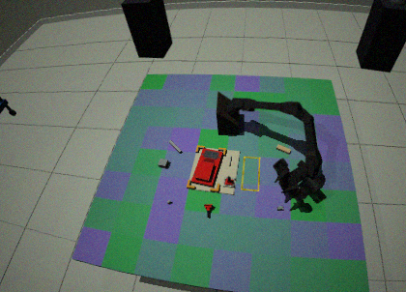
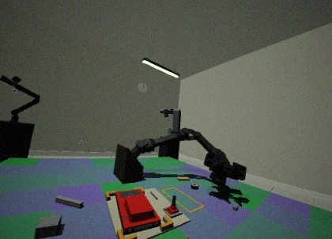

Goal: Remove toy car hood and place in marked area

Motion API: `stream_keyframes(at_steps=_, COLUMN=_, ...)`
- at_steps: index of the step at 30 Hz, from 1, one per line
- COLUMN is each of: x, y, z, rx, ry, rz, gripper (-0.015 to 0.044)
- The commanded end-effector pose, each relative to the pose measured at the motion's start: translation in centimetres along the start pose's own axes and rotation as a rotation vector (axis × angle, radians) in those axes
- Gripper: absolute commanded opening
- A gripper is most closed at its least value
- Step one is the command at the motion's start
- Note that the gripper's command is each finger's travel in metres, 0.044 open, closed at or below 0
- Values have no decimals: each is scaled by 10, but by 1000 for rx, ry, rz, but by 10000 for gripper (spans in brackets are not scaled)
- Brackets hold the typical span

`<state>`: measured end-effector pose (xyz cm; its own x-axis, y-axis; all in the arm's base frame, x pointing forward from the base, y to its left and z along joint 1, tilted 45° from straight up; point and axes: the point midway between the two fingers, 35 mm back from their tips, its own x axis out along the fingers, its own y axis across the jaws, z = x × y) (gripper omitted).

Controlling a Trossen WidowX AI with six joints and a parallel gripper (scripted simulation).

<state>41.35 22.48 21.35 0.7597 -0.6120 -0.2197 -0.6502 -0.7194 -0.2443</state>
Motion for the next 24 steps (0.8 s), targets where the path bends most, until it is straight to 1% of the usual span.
stream_keyframes(at_steps=1, x=1, y=0, z=0, rx=3, ry=-3, rz=2, gripper=247)
stream_keyframes(at_steps=8, x=29, y=19, z=19, rx=101, ry=-109, rz=73, gripper=431)
stream_keyframes(at_steps=9, x=34, y=22, z=23, rx=108, ry=-126, rz=87, gripper=440)
stream_keyframes(at_steps=11, x=50, y=32, z=34, rx=134, ry=-179, rz=133, gripper=440)
stream_keyframes(at_steps=17, x=109, y=84, z=84, rx=285, ry=-409, rz=384, gripper=440)
stream_keyframes(at_steps=20, x=130, y=114, z=106, rx=381, ry=-513, rz=529, gripper=440)
stream_keyframes(at_steps=24, x=151, y=160, z=136, rx=553, ry=-659, rz=777, gripper=440)
